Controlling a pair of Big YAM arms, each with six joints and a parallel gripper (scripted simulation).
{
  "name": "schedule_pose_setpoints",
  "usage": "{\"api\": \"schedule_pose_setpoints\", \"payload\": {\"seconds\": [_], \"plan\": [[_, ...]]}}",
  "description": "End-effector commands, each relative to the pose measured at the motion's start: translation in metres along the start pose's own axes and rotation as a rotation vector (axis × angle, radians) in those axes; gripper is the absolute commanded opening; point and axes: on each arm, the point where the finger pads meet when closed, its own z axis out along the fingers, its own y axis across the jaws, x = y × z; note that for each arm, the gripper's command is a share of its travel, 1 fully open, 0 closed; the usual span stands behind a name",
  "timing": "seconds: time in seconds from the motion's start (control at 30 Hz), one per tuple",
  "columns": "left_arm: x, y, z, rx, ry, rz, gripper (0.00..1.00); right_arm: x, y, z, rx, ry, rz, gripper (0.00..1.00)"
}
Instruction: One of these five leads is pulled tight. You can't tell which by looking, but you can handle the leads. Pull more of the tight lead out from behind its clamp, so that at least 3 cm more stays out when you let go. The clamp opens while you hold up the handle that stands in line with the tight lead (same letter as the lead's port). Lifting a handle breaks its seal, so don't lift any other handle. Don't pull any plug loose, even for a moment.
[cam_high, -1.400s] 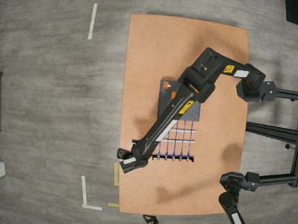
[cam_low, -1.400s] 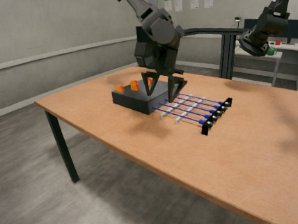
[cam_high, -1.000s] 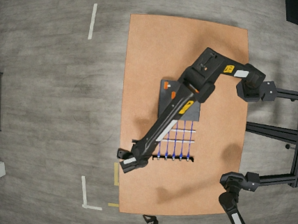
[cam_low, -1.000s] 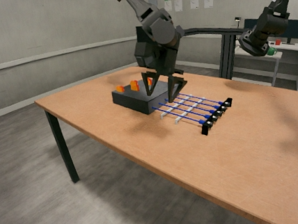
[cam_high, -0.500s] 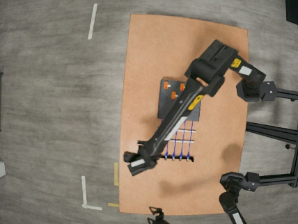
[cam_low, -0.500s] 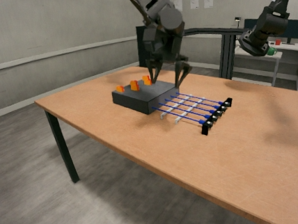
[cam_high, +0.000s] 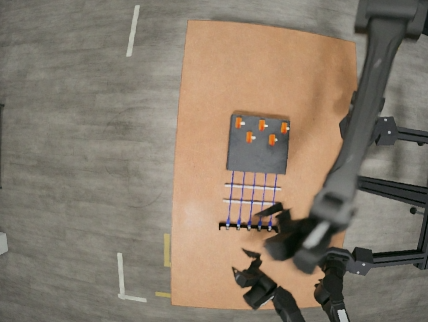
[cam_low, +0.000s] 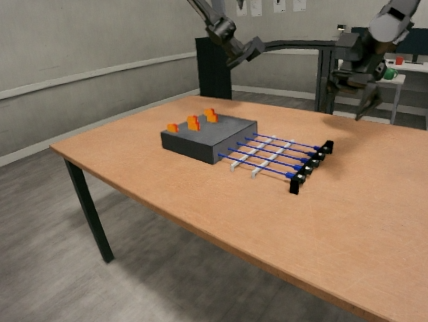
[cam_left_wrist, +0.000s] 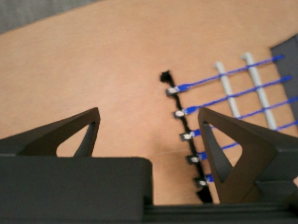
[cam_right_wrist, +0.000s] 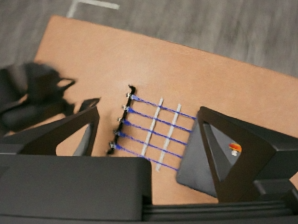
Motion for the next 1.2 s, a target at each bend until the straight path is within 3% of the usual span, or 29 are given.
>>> {"api": "schedule_pose_setpoints", "payload": {"seconds": [0.0, 0.1, 0.2, 0.27, 0.53, 0.7, 0.97, 1.07, 1.1, 1.17], "plan": [[-0.004, -0.060, 0.009, 0.047, -0.015, 0.014, 1.00, 0.037, -0.014, -0.063, -0.065, -0.076, -0.124, 1.00], [-0.008, -0.105, 0.015, 0.069, -0.013, 0.051, 1.00, 0.079, -0.030, -0.105, -0.123, -0.147, -0.201, 1.00], [-0.012, -0.150, 0.020, 0.090, -0.012, 0.087, 1.00, 0.124, -0.047, -0.131, -0.173, -0.207, -0.277, 1.00], [-0.012, -0.150, 0.020, 0.090, -0.012, 0.087, 1.00, 0.124, -0.047, -0.131, -0.173, -0.207, -0.277, 1.00], [-0.002, -0.226, 0.025, 0.136, 0.014, 0.170, 1.00, 0.190, -0.070, -0.150, -0.245, -0.302, -0.361, 1.00], [0.003, -0.244, 0.027, 0.148, 0.029, 0.207, 1.00, 0.193, -0.073, -0.148, -0.247, -0.308, -0.340, 1.00], [0.006, -0.241, 0.021, 0.150, 0.027, 0.224, 1.00, 0.194, -0.072, -0.148, -0.249, -0.307, -0.341, 1.00], [0.004, -0.229, 0.031, 0.133, 0.048, 0.267, 0.66, 0.181, -0.070, -0.150, -0.242, -0.311, -0.334, 1.00], [0.004, -0.228, 0.033, 0.136, 0.055, 0.301, 0.55, 0.194, -0.072, -0.142, -0.235, -0.300, -0.363, 1.00], [0.002, -0.224, 0.044, 0.143, 0.081, 0.393, 0.32, 0.193, -0.069, -0.135, -0.230, -0.298, -0.370, 1.00]]}}
